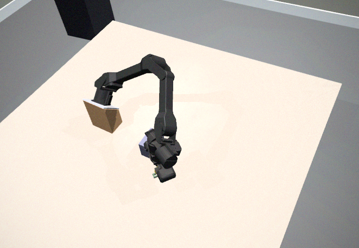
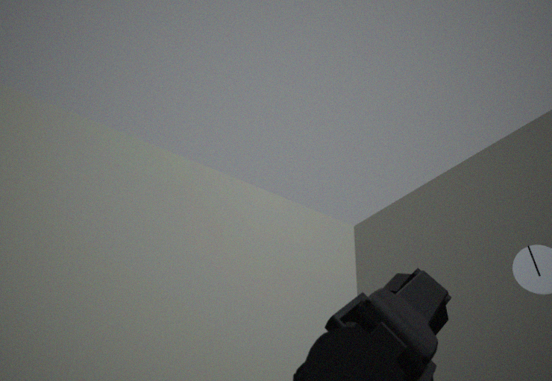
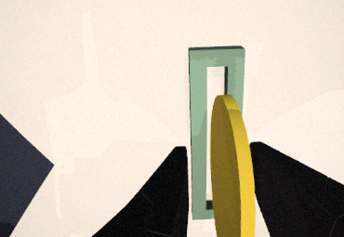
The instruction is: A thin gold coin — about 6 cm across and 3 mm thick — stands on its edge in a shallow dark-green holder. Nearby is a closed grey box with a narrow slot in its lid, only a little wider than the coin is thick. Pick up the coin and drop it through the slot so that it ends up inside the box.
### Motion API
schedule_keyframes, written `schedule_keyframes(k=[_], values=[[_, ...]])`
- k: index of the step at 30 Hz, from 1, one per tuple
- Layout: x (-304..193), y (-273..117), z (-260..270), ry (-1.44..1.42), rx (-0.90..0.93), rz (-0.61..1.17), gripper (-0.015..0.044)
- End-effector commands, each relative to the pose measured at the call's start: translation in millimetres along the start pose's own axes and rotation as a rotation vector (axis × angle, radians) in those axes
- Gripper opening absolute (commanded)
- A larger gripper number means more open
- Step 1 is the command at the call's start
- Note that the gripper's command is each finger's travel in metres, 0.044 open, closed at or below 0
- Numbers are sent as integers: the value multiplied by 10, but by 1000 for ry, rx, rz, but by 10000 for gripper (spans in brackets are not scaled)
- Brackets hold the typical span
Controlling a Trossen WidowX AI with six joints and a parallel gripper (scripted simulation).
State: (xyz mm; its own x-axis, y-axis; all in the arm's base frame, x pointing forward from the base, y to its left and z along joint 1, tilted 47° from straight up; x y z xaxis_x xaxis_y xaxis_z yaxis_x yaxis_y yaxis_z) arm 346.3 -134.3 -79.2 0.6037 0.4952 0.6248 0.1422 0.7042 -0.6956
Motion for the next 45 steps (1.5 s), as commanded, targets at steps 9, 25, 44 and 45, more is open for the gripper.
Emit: schedule_keyframes(k=[9, 25, 44, 45], values=[[-6, 15, 0, 7, 0, -6, 0], [-5, -266, -30, 7, -3, -3, 0], [-11, -750, -24, 7, -4, -1, 0], [-11, -776, -21, 7, -3, -1, 0]])
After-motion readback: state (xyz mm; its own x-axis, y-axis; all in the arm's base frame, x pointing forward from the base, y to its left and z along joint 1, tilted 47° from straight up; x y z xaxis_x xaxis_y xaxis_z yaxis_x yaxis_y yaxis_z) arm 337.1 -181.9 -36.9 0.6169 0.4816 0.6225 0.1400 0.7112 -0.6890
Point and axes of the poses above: the point midway between the two fingers, 35 mm back from their tips, its own y axis out along the fingers, its own z axis across the jaws, x = y × z, the point moved 7 cm from there along -y, back along the fingers, and after that the axes turned 5 degrees about -y, right-handed, at the moved point
